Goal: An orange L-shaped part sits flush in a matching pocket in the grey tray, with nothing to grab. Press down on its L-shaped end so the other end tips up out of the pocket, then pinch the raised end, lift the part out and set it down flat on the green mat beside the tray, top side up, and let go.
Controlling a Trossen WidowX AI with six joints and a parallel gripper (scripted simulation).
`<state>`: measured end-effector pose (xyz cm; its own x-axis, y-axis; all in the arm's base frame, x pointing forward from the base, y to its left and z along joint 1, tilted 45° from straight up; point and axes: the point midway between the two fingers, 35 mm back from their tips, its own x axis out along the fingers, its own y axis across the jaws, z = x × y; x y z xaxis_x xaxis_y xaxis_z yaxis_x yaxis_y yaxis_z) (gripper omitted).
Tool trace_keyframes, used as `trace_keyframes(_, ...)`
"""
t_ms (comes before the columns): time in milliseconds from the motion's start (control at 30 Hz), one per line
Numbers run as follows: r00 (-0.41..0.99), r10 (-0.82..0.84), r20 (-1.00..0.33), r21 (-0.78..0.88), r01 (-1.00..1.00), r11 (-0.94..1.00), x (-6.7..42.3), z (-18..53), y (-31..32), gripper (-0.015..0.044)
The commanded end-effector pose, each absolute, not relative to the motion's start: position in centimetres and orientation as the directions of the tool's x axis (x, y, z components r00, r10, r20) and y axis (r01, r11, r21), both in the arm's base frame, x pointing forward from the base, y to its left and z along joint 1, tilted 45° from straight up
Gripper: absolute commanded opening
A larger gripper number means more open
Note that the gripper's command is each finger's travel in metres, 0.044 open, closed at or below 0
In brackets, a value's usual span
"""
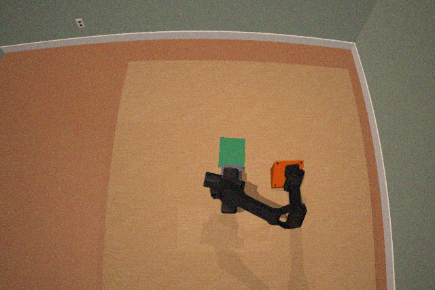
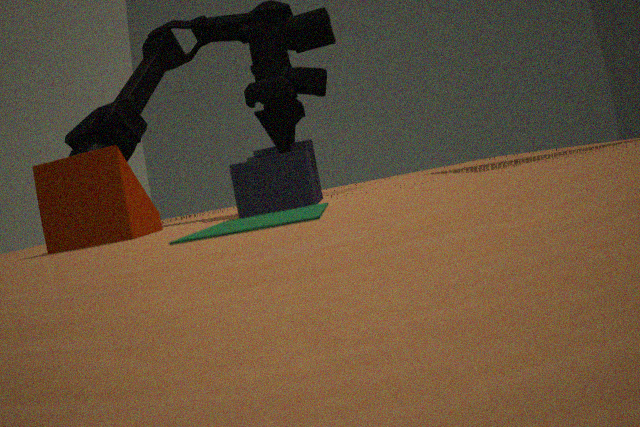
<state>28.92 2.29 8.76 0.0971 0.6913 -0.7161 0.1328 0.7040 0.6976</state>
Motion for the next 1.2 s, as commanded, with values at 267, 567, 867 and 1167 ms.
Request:
trace_keyframes(267, 0.093, 0.697, -0.711, 0.702, 0.139, 0.698, 28.9, 7.2, 3.8, 0.018)
trace_keyframes(567, 0.093, 0.697, -0.711, 0.703, 0.139, 0.698, 29.0, 6.5, 4.6, 0.018)
trace_keyframes(867, 0.093, 0.697, -0.711, 0.703, 0.139, 0.698, 29.0, 6.5, 4.6, 0.018)
trace_keyframes(1167, 0.098, 0.697, -0.71, 0.704, 0.131, 0.698, 29.2, 6.7, 4.5, 0.018)
